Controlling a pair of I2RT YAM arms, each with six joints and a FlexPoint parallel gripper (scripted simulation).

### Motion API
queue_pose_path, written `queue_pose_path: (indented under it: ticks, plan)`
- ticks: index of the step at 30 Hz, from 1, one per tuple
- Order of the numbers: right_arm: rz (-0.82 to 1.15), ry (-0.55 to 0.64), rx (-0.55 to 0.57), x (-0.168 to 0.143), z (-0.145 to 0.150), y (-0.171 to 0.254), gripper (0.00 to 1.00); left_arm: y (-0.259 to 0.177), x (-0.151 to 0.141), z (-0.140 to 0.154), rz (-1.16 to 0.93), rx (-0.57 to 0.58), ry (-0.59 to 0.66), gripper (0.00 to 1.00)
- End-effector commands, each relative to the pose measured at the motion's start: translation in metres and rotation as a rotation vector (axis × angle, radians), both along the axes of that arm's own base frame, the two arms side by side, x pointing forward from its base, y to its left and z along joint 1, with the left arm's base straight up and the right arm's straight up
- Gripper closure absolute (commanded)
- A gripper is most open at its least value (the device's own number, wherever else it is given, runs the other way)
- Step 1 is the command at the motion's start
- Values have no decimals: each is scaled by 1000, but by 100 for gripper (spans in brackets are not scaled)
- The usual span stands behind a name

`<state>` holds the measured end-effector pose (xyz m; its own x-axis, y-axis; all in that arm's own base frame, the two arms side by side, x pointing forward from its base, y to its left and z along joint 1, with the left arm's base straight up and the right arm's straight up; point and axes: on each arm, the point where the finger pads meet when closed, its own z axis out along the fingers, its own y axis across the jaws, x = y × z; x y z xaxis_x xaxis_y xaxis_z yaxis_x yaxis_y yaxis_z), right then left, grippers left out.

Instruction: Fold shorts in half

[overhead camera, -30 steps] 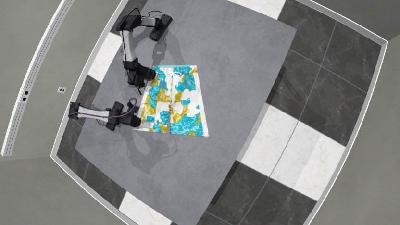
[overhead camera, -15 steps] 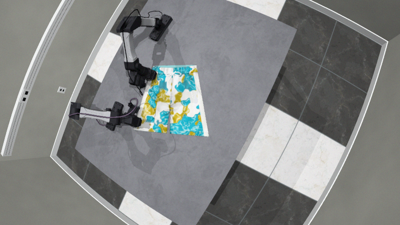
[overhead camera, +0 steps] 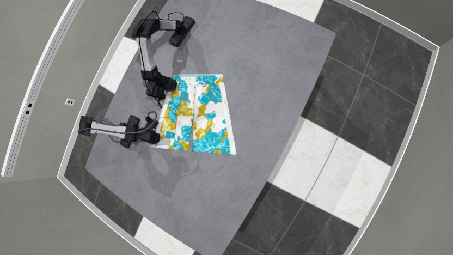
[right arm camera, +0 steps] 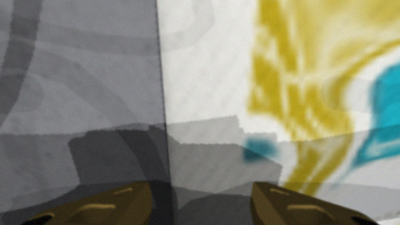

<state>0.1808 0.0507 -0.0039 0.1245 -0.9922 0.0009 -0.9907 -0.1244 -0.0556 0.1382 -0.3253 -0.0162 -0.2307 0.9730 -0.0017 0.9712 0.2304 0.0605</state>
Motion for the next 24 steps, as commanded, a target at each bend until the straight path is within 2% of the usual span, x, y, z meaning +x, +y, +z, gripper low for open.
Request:
queue_pose_path:
  ticks: [1, 2, 5, 6, 10, 17, 18, 24]
  plan:
    - [-8, 2, -4, 0, -6, -1, 53, -1, 6, -5, 11, -3, -13, 53]
    - [-3, -33, -5, 10, -7, -2, 53, 3, 12, -8, 9, 10, -34, 53]
    - [-1, -13, -9, 5, -7, -2, 53, 3, 10, -8, 10, 9, -21, 53]
    - [0, -52, -2, 15, -6, -1, 53, 1, 17, -6, 10, 5, -52, 53]
    - [-4, -66, 5, 25, 3, 2, 53, 5, 14, -10, 8, 14, -25, 53]
    - [-4, -22, -7, 12, -7, -2, 53, 7, 14, -11, 12, 18, -24, 53]
    - [-3, -22, -7, 11, -7, -2, 63, 7, 15, -11, 12, 18, -24, 63]
    - [-7, -23, -7, 12, -7, -2, 63, 7, 15, -11, 15, 18, -24, 63]
